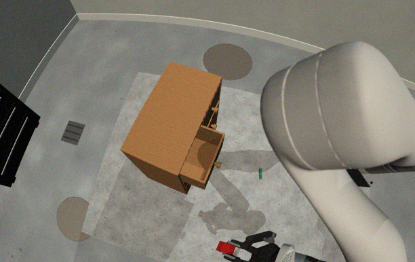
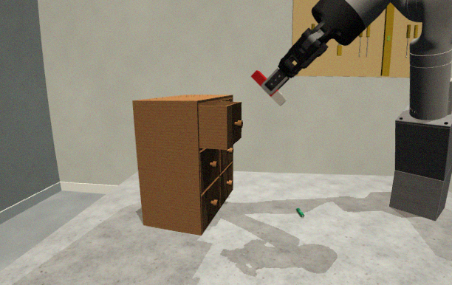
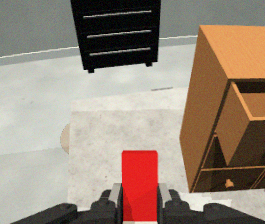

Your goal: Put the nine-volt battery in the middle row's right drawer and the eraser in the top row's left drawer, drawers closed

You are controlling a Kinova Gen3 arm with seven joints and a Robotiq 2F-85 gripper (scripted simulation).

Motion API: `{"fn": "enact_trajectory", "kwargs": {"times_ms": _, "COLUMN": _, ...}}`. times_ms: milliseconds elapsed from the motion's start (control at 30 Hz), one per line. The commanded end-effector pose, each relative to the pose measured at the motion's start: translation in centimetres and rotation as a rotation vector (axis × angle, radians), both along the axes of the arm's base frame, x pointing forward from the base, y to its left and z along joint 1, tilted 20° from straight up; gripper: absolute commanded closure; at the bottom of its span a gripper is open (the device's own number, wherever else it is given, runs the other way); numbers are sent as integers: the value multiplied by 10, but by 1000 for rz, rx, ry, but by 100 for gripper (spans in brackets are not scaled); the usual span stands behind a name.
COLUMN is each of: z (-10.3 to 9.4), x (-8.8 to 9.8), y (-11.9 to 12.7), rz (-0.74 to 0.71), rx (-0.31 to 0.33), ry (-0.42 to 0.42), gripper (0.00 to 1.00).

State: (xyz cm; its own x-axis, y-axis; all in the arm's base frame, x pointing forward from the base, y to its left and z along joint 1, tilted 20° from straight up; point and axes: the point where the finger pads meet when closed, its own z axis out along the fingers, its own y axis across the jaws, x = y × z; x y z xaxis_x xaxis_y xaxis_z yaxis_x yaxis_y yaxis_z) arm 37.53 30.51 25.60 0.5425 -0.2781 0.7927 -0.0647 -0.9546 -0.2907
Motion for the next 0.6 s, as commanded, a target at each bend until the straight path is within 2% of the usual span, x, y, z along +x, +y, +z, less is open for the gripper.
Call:
{"fn": "enact_trajectory", "kwargs": {"times_ms": 0, "z": -1, "x": -7, "y": 8, "rz": 22, "rx": -4, "ry": -5, "gripper": 81}}
{"fn": "enact_trajectory", "kwargs": {"times_ms": 567, "z": -2, "x": -8, "y": 8, "rz": -2, "rx": -8, "ry": -80, "gripper": 81}}
